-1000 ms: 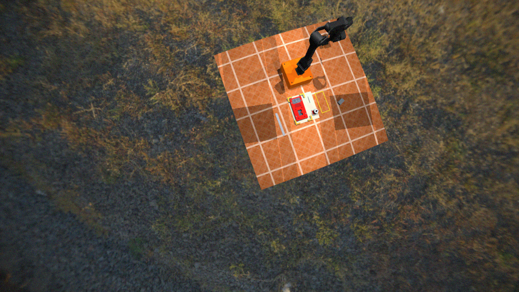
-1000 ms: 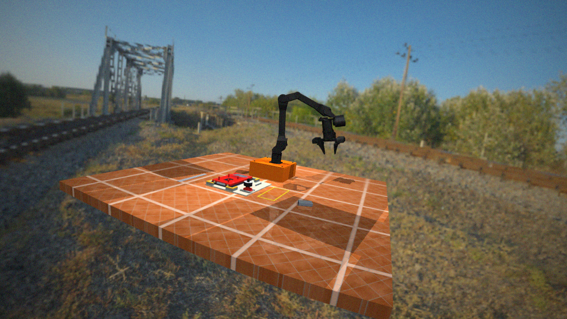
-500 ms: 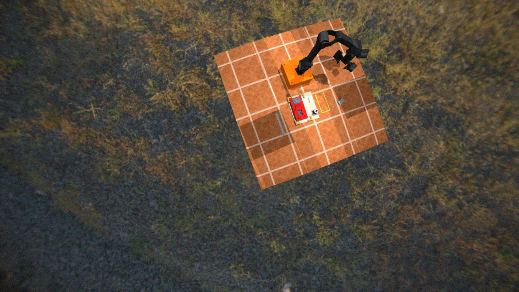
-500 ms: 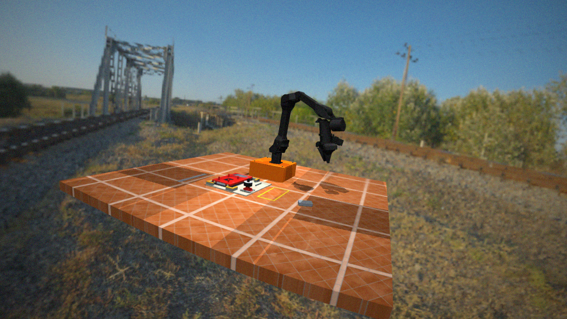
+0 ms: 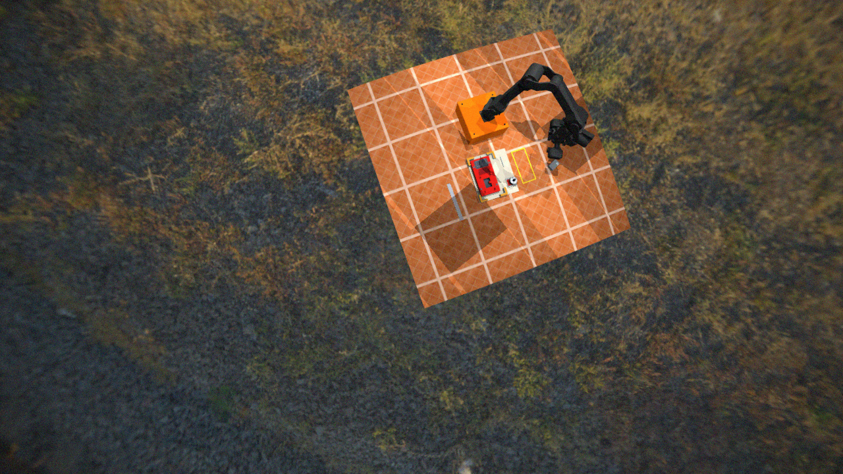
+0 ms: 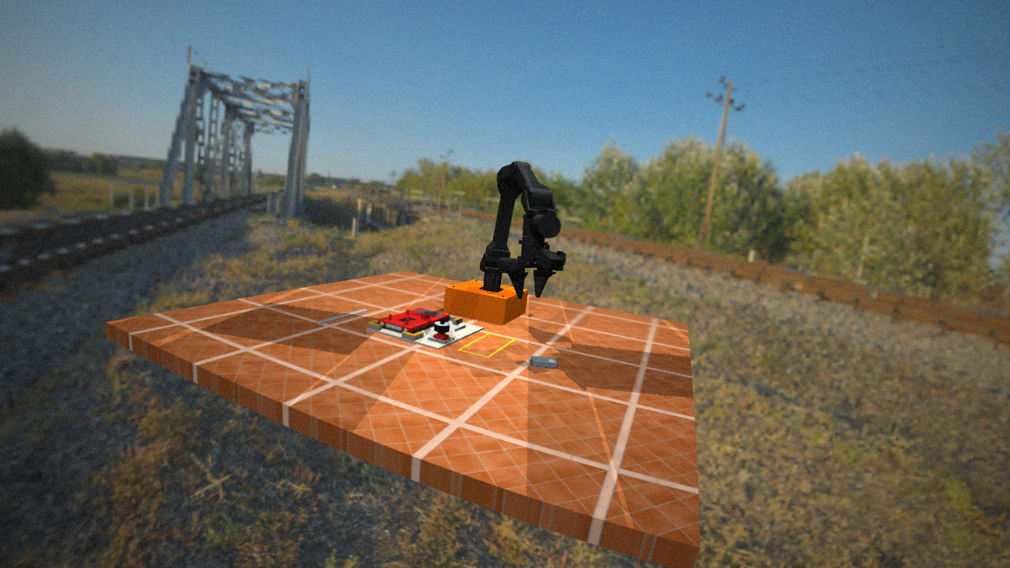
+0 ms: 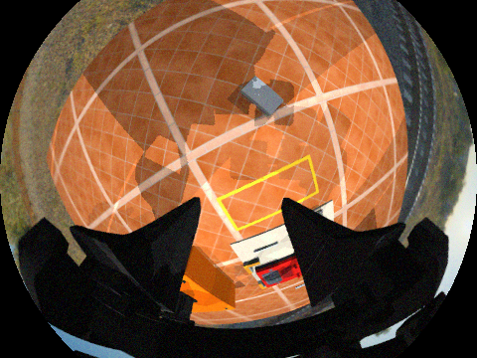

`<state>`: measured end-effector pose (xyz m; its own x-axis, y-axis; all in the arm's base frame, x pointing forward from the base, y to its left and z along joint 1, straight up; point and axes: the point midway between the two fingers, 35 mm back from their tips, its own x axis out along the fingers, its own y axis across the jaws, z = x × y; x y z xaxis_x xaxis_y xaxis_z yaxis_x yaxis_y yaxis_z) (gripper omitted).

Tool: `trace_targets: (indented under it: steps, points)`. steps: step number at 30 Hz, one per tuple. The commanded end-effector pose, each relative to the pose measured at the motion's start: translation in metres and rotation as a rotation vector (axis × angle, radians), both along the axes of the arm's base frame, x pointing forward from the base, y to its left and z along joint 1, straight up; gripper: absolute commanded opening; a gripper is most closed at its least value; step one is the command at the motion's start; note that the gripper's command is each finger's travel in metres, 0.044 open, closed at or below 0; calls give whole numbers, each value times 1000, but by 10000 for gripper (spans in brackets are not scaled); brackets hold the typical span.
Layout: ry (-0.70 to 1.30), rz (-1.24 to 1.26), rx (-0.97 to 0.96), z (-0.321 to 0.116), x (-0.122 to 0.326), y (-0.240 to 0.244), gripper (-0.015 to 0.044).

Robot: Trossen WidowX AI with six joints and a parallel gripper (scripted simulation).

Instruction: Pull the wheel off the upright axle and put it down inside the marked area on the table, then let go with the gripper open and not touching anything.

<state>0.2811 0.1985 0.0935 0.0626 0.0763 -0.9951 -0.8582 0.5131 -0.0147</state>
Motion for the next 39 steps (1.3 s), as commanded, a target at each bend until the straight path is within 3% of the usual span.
trace_targets:
  steps: [1, 10, 23, 33, 38, 39]
  points:
    - [21, -348, -11, -7, 42, -54, 300]
    - [73, -1078, -18, -24, 95, -185, 300]
    - [74, -1092, -19, -26, 90, -196, 300]
    - [75, -1092, -19, -94, 89, -196, 300]
    - [75, -1092, -19, -99, 89, -196, 300]
    - [89, -1095, -26, -98, 86, -196, 274]
